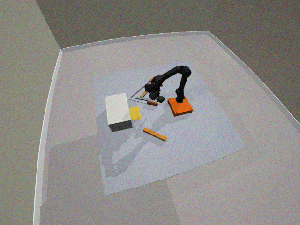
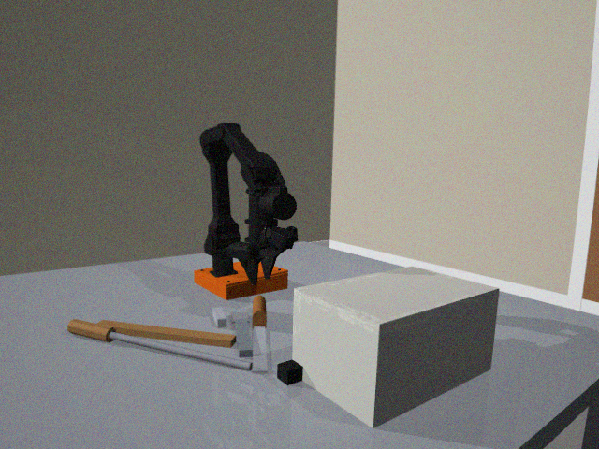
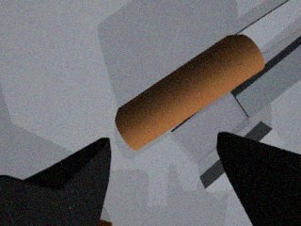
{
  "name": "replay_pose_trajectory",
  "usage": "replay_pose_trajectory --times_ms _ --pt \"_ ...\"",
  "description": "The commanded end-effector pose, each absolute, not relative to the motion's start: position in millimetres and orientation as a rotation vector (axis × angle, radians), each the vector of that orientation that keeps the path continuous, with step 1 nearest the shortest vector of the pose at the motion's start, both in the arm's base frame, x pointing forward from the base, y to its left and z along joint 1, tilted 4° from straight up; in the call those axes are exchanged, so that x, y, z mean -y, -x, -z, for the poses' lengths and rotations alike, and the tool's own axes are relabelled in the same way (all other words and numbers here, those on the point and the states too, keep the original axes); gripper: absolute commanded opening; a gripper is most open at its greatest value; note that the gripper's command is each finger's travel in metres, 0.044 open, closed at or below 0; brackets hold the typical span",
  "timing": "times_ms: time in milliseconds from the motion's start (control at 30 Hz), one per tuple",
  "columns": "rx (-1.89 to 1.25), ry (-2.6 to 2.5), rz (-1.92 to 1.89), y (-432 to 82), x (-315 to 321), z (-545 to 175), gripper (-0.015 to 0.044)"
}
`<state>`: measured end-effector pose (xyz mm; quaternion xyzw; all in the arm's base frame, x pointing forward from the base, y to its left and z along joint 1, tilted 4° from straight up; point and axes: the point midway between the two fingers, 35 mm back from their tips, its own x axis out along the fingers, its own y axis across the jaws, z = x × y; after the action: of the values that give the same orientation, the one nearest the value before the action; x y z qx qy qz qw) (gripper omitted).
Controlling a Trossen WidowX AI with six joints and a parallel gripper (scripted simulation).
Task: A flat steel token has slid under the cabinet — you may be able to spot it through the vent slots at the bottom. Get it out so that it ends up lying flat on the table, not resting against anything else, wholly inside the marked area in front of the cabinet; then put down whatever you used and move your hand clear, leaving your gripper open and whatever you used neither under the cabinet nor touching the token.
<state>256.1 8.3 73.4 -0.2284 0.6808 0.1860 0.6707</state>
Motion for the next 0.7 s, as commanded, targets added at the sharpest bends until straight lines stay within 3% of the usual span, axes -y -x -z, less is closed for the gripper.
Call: replay_pose_trajectory --times_ms 0,667 --pt "-1.54 0.488 -0.387 -256.1 -7.9 -73.8 0.027" --pt "-1.557 0.365 -0.263 -256.1 -8.1 -73.8 0.027"
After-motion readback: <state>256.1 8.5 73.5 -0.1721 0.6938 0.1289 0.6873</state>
